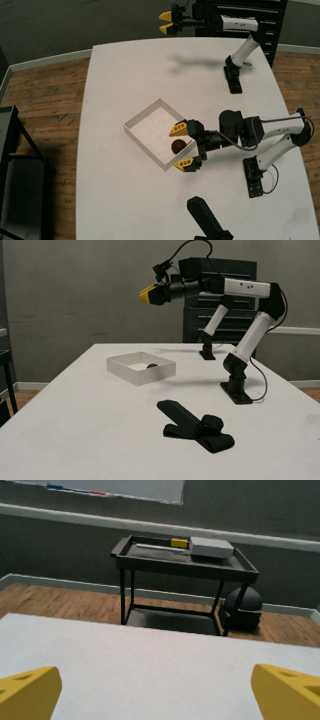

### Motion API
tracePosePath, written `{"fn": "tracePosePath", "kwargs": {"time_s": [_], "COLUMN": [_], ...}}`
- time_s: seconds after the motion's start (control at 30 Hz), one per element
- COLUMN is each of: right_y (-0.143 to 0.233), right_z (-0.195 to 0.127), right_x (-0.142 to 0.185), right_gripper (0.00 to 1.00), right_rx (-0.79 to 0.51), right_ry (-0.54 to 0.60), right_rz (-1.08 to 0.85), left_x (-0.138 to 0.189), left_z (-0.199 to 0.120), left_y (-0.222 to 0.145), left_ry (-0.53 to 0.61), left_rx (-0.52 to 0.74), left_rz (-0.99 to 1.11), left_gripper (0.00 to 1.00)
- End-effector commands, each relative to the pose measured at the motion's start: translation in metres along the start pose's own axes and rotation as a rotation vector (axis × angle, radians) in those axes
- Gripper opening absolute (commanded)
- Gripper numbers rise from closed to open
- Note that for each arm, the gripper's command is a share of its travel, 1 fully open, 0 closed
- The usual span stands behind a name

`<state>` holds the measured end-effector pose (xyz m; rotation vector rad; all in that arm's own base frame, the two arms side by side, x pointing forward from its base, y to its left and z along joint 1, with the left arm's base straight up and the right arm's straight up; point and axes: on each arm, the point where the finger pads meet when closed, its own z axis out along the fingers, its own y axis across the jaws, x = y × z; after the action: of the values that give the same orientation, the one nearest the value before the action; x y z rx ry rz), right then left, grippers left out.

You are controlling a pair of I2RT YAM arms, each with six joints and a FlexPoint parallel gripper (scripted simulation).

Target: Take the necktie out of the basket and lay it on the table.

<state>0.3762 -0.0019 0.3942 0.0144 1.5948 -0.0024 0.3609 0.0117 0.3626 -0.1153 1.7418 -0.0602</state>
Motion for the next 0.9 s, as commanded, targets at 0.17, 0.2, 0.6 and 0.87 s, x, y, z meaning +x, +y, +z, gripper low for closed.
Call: {"fn": "tracePosePath", "kwargs": {"time_s": [0.17,0.2,0.6,0.87], "right_y": [0.0,0.0,0.0,0.0], "right_z": [0.0,0.0,0.0,0.0], "right_x": [-0.001,-0.001,-0.001,-0.001], "right_gripper": [1.0,1.0,1.0,1.0], "right_rx": [0.0,0.0,0.0,0.0], "right_ry": [-0.003,-0.003,-0.003,-0.003], "right_rz": [0.0,0.0,0.0,0.0], "left_x": [-0.021,-0.021,-0.023,-0.023], "left_z": [0.009,0.009,0.011,0.011], "left_y": [-0.014,-0.015,-0.018,-0.018], "left_ry": [-0.11,-0.114,-0.125,-0.125], "left_rx": [0.041,0.045,0.055,0.055], "left_rz": [0.075,0.079,0.089,0.089], "left_gripper": [1.0,1.0,1.0,1.0]}}
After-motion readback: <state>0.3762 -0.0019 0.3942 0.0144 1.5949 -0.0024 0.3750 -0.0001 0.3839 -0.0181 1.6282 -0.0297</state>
